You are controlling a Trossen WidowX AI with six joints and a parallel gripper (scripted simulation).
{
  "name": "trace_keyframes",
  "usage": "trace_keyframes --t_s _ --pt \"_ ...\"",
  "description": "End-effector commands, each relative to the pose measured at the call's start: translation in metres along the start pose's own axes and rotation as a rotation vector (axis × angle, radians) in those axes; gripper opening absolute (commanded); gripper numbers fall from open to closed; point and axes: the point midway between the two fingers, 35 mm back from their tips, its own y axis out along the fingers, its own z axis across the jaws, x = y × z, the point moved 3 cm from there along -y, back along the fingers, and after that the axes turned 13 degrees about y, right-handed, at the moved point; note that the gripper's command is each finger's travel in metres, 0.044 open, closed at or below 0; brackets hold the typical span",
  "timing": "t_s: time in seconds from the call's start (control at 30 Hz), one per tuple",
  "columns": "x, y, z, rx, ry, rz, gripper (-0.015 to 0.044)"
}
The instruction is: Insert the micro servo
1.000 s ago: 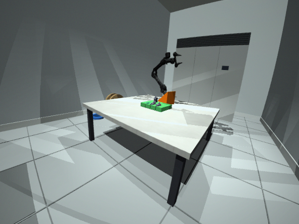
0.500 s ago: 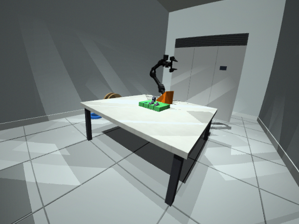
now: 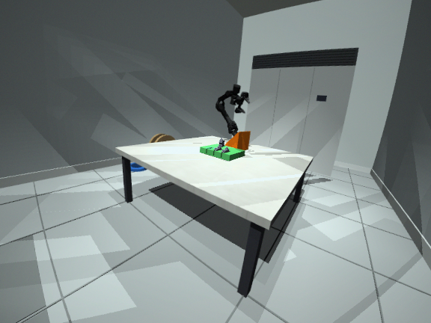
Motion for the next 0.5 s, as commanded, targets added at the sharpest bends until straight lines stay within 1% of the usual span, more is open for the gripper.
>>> trace_keyframes --t_s 0.0,0.27,0.47 --pt "0.023 0.01 -0.019 -0.09 -0.054 -0.071 0.044" --pt "0.063 0.022 -0.06 -0.283 -0.164 -0.163 0.044" --pt "0.091 0.023 -0.092 -0.435 -0.249 -0.201 0.044"
